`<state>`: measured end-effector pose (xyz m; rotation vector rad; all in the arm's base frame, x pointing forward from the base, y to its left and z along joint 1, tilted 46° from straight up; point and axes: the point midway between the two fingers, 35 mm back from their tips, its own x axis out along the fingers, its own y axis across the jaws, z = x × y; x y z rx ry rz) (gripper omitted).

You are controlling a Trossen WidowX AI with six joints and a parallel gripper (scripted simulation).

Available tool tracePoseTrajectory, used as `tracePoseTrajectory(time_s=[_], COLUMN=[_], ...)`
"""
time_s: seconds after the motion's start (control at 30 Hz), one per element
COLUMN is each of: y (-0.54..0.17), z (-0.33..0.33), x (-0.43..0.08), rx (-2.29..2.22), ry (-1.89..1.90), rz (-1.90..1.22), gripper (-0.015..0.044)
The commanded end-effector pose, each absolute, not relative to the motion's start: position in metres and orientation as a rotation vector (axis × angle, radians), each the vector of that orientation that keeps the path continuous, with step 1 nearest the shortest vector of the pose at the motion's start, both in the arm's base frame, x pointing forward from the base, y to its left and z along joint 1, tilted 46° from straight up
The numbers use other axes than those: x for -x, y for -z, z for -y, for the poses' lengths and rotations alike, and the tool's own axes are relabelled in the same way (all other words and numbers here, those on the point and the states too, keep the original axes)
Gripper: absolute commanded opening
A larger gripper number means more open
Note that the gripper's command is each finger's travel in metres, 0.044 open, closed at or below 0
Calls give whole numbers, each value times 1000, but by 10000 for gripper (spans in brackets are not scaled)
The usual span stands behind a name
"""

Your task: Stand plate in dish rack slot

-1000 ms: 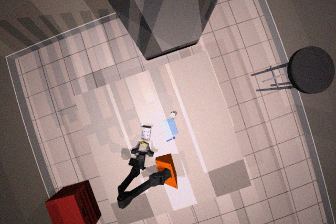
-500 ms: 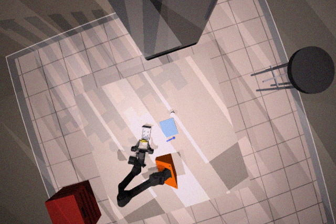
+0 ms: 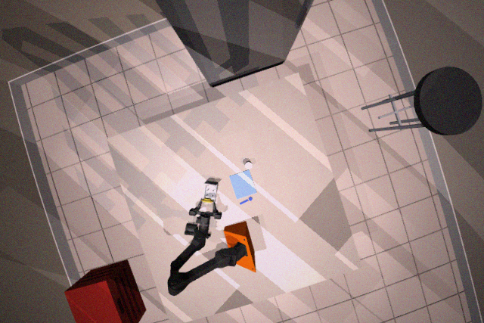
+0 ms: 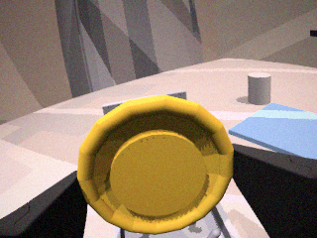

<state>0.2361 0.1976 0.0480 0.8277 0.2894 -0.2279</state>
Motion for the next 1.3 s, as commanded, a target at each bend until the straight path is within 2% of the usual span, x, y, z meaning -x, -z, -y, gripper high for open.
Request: tracePoseTrajectory(time_s=[0.0,0.67,1.17,1.27], y=[-45,-32,-33,-33], z=[-195,-208,-208,-208], x=[-241,-239,-239,-239], rx=[-825,-823,-828,-828], ry=[231,227,227,227], rz=[-289,-298,-297,-297], gripper=[0,0,394,400])
